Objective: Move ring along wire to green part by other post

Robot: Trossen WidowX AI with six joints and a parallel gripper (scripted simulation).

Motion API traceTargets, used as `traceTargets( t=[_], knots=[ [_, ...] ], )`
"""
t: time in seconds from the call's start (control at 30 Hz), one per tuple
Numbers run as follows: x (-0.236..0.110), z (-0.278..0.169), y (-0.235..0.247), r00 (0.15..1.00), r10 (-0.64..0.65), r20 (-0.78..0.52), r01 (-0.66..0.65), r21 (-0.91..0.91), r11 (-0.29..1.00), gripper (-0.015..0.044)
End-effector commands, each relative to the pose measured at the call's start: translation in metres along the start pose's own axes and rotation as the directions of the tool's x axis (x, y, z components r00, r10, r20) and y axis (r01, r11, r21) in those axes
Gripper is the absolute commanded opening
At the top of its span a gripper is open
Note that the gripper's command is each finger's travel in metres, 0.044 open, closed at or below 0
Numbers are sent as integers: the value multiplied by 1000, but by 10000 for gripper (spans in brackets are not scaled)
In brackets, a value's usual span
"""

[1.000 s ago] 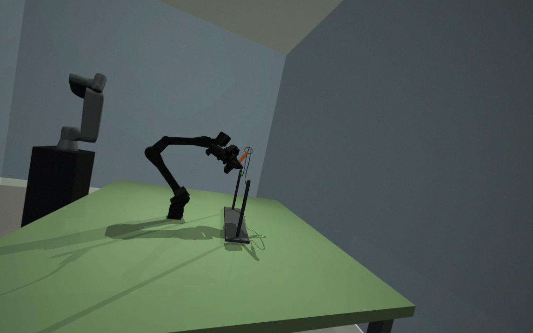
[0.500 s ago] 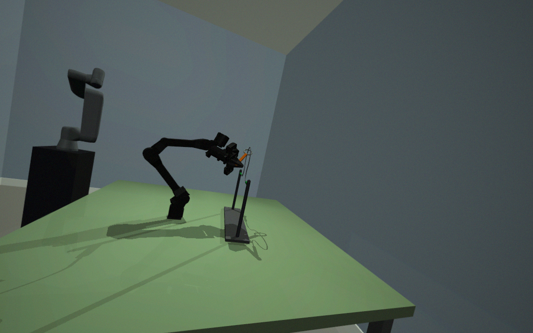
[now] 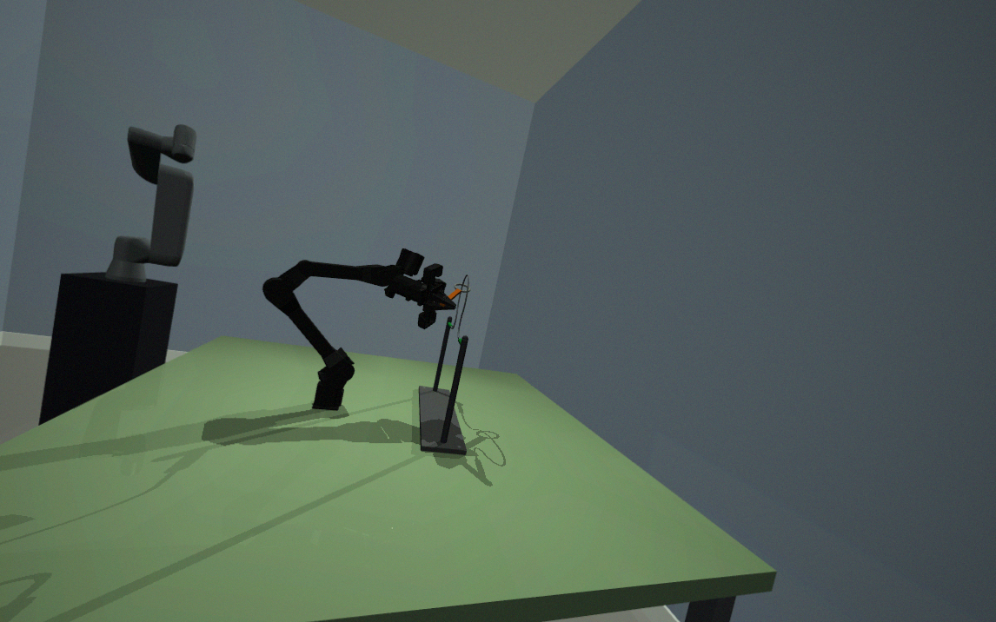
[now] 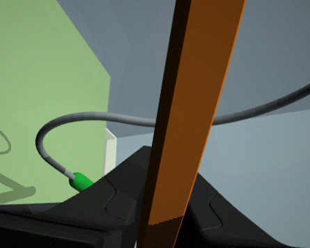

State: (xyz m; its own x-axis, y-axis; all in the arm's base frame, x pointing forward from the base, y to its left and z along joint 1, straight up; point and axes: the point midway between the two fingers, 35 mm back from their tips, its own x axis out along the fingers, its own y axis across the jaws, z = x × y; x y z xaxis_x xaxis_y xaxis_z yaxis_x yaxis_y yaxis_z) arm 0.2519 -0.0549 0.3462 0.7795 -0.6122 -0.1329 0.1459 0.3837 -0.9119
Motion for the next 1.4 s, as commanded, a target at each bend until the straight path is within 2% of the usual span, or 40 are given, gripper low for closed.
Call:
traceTargets(
  t=[0.0, 0.83, 1.13, 1.37],
  knots=[
    [0, -2, -3, 999, -35, 4, 35, -53, 998, -150],
    [-1, 2, -19, 977, -200, 71, 212, -337, 917, -150],
    [-12, 2, -22, 959, -281, 25, 265, -423, 867, -150],
    [-13, 4, -24, 947, -316, 47, 299, -479, 825, -150]
  ],
)
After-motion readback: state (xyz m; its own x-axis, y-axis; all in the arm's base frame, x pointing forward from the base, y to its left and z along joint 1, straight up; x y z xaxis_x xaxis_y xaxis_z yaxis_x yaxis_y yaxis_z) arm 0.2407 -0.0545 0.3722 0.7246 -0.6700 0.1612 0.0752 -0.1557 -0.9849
